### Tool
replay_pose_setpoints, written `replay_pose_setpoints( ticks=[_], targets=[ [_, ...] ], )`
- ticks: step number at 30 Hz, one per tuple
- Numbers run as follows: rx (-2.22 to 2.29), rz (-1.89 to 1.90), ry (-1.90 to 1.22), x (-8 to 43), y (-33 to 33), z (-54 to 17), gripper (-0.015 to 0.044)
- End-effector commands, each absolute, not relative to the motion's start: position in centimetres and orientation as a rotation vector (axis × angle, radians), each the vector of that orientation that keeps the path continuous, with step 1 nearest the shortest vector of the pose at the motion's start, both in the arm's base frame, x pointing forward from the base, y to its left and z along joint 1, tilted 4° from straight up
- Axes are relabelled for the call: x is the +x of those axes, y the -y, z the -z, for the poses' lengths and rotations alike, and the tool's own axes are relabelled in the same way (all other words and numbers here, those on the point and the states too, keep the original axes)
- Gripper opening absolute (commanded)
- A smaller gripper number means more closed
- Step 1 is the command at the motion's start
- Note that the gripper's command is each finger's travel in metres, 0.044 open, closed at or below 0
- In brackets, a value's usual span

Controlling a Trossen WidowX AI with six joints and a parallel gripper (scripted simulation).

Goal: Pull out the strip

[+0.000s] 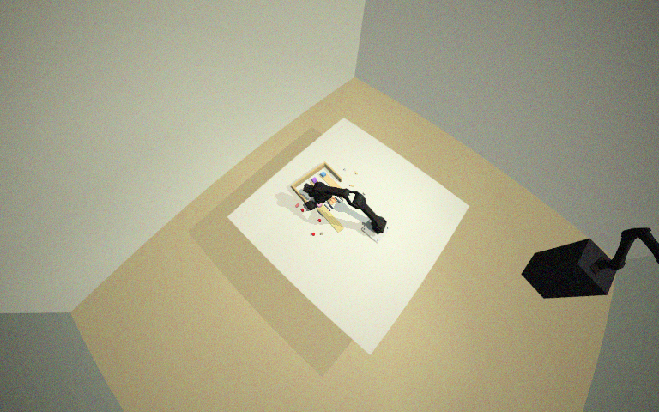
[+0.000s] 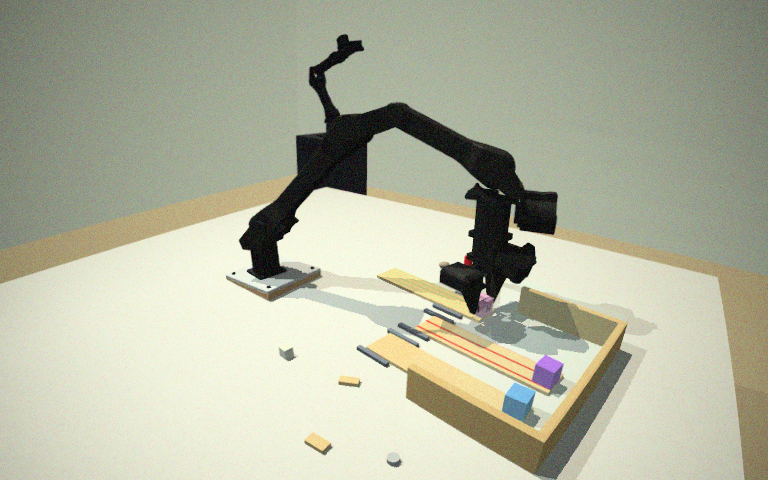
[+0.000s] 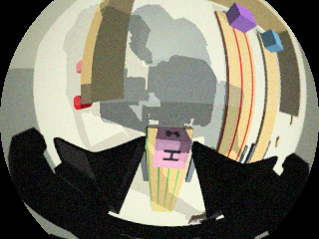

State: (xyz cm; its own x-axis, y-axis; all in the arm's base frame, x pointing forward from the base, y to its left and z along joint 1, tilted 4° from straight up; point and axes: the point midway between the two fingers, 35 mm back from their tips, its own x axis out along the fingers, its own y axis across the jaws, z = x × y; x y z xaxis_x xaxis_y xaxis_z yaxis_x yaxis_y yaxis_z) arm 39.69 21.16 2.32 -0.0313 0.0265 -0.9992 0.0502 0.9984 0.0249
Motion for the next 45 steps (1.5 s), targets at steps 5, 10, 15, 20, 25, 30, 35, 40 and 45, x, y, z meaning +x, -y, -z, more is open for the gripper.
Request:
replay_pose_setpoints(
  ticks=[5, 10, 15, 20, 25, 30, 35, 40, 45],
  targets=[
    [0.059, 0.019, -1.603, 39.7, -21.1, -2.2, 0.0171],
    [0.059, 0.019, -1.603, 39.7, -21.1, -2.2, 0.0138],
    [0.059, 0.019, -1.603, 39.7, -21.1, -2.2, 0.0085],
    [0.058, 0.02, -1.604, 38.9, -20.7, -3.0, 0.0],
    [0.056, 0.021, -1.606, 37.4, -19.8, -4.4, 0.0],
    [0.052, 0.022, -1.607, 35.7, -18.9, -5.7, 0.0],
    [0.052, 0.023, -1.609, 34.5, -18.2, -6.5, 0.0],
    [0.052, 0.024, -1.609, 33.8, -17.9, -6.6, 0.0],
    [0.051, 0.024, -1.61, 32.4, -17.1, -6.7, 0.0]
  ],
)
